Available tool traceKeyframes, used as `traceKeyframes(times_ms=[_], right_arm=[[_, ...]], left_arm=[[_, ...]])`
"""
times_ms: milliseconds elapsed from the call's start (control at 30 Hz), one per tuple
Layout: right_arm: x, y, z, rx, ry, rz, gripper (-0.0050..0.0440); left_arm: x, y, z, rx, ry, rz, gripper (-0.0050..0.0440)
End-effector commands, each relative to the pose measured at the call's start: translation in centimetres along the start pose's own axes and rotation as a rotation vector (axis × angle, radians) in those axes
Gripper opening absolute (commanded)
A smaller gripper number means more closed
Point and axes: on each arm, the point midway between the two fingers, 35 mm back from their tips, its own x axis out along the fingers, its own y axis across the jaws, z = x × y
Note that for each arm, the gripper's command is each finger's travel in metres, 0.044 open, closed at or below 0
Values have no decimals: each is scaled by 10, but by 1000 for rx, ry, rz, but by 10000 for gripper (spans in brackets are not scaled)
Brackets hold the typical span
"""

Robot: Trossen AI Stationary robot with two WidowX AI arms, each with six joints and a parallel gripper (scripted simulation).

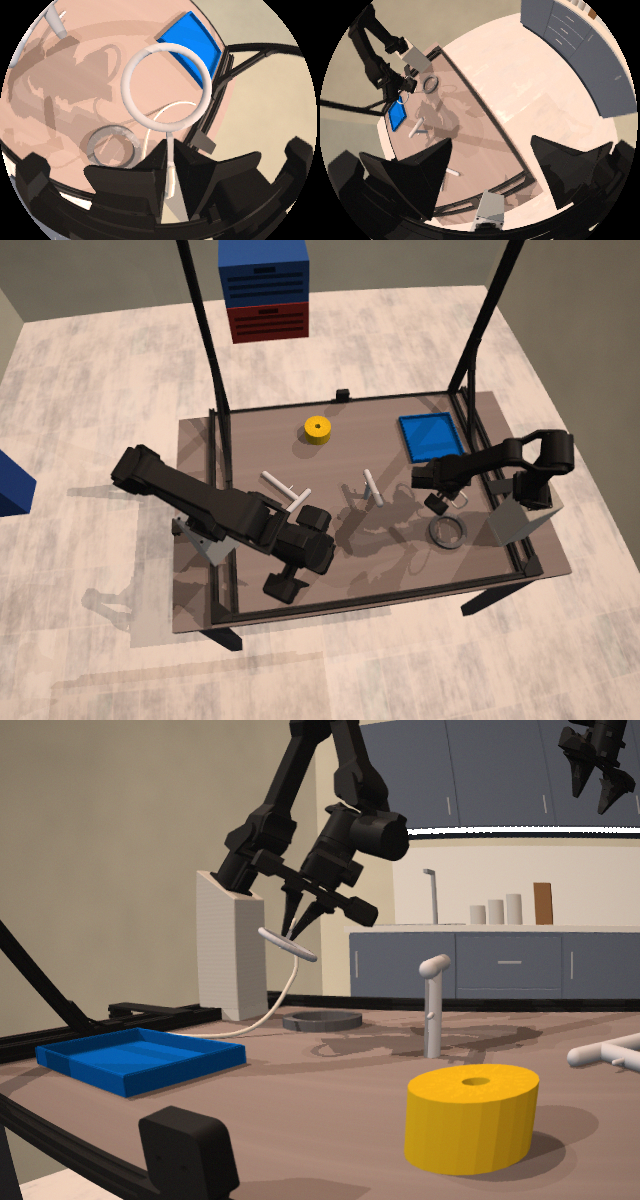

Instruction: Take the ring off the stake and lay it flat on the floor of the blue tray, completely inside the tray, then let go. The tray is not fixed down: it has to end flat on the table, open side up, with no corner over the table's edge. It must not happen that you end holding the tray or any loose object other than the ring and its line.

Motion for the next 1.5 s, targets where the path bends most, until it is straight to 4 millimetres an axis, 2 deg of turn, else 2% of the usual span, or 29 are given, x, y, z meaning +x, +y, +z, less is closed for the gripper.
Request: traceKeyframes(times_ms=[0,467,1100,1467], right_arm=[[0,0,0,-4,2,3,400],[0,0,0,-4,2,3,400],[0,0,0,-4,2,3,400],[0,0,0,-4,2,3,400]], left_arm=[[-1,-3,5,60,22,58,0],[-7,-12,21,246,63,227,0],[-26,-33,49,477,40,479,0],[-21,-38,60,485,38,487,0]])
